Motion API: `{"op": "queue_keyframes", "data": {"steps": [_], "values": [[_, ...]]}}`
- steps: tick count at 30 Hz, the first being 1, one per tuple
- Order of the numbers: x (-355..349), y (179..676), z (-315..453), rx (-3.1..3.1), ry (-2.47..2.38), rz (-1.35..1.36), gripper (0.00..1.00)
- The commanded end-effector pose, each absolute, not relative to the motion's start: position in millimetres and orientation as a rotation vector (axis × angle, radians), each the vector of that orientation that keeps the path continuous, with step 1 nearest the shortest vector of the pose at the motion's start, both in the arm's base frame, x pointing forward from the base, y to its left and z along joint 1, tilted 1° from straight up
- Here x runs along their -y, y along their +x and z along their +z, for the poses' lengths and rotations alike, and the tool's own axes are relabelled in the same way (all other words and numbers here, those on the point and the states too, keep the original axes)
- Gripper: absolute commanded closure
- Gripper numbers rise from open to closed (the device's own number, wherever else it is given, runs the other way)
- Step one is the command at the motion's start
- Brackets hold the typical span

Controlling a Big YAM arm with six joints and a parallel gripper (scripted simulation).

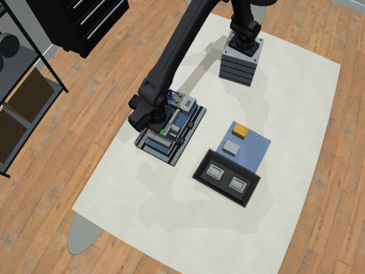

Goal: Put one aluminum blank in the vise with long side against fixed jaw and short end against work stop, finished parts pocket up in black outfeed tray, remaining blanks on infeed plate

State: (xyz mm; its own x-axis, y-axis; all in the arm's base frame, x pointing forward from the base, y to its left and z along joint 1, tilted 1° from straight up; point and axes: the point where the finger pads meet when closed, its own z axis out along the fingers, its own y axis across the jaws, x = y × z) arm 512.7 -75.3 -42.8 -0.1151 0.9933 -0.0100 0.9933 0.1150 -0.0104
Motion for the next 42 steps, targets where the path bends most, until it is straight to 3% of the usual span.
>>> {"op": "queue_keyframes", "data": {"steps": [1,42], "values": [[76.0,523.8,-35.5,-2.322,2.074,-0.003,1.00],[75.3,517.4,-48.1,-2.335,2.085,-0.020,1.00]]}}
